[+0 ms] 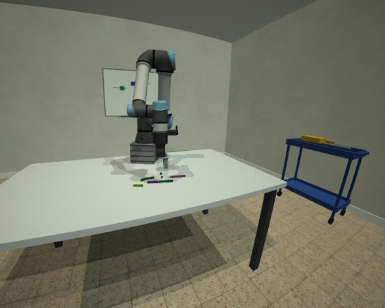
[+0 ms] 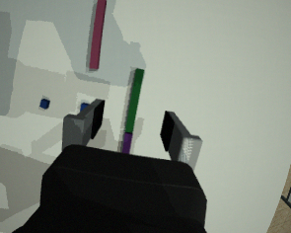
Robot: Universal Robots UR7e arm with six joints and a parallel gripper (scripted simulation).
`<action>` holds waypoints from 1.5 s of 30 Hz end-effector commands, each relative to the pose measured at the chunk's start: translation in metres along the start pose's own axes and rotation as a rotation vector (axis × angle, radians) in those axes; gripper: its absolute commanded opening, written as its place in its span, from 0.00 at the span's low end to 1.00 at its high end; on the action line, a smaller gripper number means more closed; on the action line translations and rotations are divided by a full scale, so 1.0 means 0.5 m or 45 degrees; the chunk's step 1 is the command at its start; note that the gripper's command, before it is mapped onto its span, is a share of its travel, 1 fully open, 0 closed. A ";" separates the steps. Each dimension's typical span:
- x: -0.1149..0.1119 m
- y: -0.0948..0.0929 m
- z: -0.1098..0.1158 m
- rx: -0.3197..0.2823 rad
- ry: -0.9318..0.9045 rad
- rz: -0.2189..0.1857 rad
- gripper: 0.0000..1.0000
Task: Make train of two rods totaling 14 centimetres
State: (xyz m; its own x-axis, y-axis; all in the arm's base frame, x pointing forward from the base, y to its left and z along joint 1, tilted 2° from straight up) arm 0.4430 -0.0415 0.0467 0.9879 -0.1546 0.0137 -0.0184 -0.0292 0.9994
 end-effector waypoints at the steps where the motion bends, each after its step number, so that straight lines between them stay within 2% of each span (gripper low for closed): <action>1: 0.001 0.001 0.000 0.000 0.000 0.002 1.00; 12: 0.001 0.015 0.000 0.000 0.000 0.002 1.00; 17: 0.001 0.053 0.000 0.000 0.000 0.002 1.00; 25: 0.000 0.140 0.000 0.000 0.000 0.002 1.00; 27: 0.000 0.140 0.000 0.000 0.000 0.002 1.00; 32: 0.000 0.175 0.000 0.000 0.000 0.002 1.00; 45: 0.000 0.183 0.000 0.000 0.000 0.002 1.00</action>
State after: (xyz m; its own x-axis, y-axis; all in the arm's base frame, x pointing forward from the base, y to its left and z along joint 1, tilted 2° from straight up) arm 0.4412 -0.0441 0.1376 0.9879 -0.1546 0.0140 -0.0187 -0.0290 0.9994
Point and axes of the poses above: the point where the finger pads meet when closed, its own y axis back along the fingers, its own x axis across the jaws, z = x × y, the point moved 8 cm from there along y, back along the fingers, and after that the axes turned 14 degrees about y, right-handed, at the moved point
